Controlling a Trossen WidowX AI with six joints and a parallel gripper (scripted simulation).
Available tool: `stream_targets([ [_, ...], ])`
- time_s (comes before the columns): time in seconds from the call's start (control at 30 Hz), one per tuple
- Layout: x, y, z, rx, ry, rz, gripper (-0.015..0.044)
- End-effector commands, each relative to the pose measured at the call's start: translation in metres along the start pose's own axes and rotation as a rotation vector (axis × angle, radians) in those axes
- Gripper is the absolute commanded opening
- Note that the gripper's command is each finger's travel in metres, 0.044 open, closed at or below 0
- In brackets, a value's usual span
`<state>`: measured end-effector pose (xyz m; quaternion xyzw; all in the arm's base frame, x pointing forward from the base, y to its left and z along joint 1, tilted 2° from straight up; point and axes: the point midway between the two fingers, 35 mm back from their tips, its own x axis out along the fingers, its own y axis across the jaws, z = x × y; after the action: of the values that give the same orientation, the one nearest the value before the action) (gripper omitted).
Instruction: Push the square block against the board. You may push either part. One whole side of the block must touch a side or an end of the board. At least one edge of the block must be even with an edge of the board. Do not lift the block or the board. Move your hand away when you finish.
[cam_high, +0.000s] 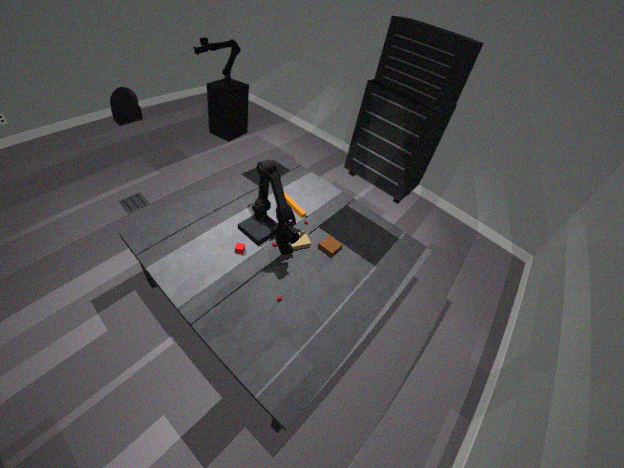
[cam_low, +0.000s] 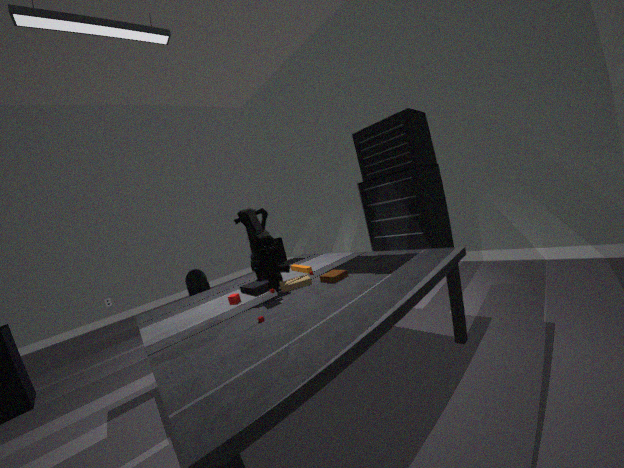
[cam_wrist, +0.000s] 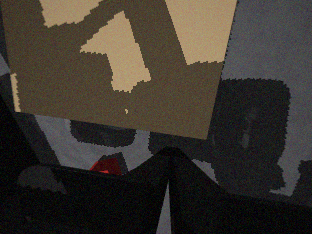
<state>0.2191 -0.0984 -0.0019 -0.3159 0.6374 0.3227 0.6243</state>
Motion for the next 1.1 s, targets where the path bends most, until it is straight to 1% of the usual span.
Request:
stream_targets([
  [0.0, 0.0, -0.002, 0.005, 0.004, 0.001, -0.004, 0.0],
  [1.07, 0.0, -0.005, 0.046, 0.004, -0.002, -0.004, 0.0],
])
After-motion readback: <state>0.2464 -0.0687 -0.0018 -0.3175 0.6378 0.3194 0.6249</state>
